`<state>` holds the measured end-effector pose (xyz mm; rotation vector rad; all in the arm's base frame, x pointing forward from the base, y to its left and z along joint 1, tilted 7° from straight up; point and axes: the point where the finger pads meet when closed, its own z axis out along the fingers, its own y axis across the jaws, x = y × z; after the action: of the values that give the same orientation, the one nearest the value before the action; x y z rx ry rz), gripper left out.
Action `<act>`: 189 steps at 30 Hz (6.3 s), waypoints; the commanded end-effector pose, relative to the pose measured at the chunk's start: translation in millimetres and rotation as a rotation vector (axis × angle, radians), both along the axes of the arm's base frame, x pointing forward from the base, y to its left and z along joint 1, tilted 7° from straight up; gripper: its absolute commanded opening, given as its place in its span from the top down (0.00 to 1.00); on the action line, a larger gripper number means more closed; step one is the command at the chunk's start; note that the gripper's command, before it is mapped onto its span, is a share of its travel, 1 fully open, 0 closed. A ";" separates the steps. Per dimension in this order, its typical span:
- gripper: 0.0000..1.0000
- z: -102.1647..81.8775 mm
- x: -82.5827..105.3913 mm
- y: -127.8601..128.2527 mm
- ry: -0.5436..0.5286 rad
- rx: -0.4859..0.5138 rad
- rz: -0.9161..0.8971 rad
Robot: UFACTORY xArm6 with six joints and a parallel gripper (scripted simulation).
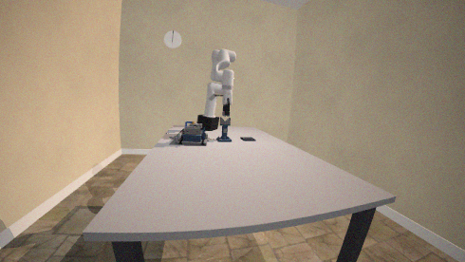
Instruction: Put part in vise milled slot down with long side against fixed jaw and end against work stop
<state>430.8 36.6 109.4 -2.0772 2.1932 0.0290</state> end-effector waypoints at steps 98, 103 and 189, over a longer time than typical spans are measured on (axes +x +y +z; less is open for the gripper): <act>1.00 51.9 1.3 -12.2 -0.009 -0.004 0.051; 1.00 51.8 3.6 -16.6 -0.012 -0.007 0.081; 1.00 38.3 48.4 -198.5 -0.116 -0.091 1.173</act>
<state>477.4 -152.1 146.8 -2.9408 0.7449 -0.0720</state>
